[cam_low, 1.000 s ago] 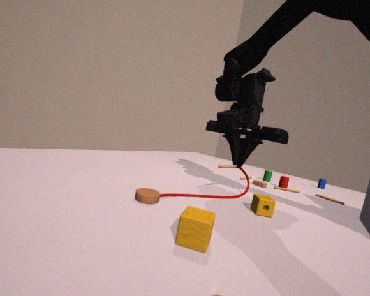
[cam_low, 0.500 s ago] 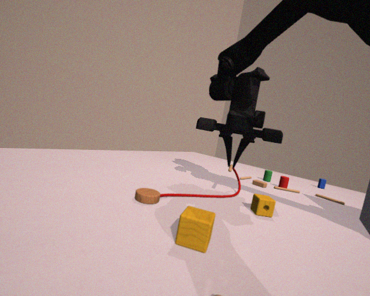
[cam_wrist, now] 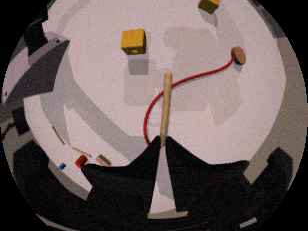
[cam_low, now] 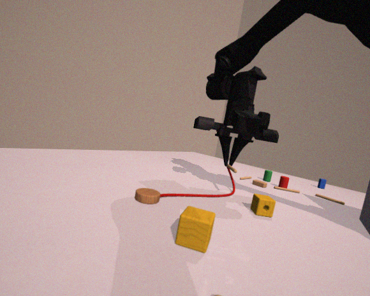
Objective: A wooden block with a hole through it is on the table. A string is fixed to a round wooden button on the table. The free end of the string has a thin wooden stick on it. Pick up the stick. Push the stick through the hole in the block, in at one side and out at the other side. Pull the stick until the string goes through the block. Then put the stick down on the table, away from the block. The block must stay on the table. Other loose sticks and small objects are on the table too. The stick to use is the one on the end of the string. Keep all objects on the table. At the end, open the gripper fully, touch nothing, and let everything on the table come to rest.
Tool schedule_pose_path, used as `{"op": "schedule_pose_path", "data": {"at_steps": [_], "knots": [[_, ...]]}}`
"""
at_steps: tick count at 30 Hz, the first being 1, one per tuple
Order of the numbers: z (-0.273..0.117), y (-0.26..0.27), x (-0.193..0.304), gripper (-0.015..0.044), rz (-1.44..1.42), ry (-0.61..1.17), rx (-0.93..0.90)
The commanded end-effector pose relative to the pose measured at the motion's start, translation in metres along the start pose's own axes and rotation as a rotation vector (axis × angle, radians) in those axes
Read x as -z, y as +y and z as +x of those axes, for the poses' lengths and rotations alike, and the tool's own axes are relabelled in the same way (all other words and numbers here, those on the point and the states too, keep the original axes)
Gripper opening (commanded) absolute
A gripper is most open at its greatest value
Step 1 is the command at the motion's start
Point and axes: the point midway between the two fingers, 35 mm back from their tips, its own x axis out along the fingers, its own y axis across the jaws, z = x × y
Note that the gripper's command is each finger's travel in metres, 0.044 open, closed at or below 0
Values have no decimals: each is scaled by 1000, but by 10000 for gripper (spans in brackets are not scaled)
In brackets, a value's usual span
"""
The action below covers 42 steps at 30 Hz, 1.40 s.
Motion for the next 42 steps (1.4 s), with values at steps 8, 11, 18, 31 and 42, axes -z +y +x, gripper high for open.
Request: {"op": "schedule_pose_path", "data": {"at_steps": [8,11,18,31,42], "knots": [[-2,-4,12,0,-14,2,5],[-2,-4,16,0,-14,2,5],[-2,-5,25,0,-14,3,5],[-3,-5,42,0,-14,4,5],[-2,-5,56,0,-13,5,5]]}}
